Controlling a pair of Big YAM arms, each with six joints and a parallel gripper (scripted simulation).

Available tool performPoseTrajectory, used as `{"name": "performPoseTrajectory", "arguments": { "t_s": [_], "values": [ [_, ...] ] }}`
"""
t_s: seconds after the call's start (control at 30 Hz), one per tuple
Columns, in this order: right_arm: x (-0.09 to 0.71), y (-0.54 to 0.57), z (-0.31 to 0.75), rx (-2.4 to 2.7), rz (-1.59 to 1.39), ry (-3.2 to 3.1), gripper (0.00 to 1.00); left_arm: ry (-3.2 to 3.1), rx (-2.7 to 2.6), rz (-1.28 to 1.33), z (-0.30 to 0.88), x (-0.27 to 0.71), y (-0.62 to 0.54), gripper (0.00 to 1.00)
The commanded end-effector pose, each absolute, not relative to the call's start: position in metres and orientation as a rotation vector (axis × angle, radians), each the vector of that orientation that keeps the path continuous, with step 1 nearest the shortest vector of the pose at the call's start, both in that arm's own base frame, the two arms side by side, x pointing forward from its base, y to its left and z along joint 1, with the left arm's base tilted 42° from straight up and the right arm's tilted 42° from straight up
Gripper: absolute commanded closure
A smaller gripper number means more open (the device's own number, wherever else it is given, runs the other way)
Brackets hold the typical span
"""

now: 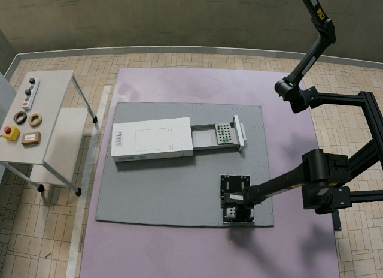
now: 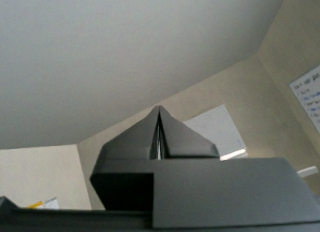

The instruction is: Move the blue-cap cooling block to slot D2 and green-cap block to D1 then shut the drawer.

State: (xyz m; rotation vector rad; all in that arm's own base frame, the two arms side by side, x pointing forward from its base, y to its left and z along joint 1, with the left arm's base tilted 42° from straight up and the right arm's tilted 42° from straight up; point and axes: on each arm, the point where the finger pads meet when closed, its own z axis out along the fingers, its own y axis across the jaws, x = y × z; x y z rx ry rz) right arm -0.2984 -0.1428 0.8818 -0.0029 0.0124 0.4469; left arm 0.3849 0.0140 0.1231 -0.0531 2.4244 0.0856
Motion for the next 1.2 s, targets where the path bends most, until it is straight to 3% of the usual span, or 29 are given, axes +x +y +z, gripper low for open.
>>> {"name": "performPoseTrajectory", "arguments": {
  "t_s": [0.0, 1.17],
  "values": [
    [-0.309, -0.148, 0.883, 0.000, 0.446, -0.005, 1.00, 2.351, -0.045, 0.087, 0.150, 0.397, 0.015, 1.00],
    [-0.309, -0.148, 0.883, 0.000, 0.446, -0.005, 1.00, 2.371, -0.043, 0.088, 0.136, 0.394, 0.015, 1.00]
  ]
}}
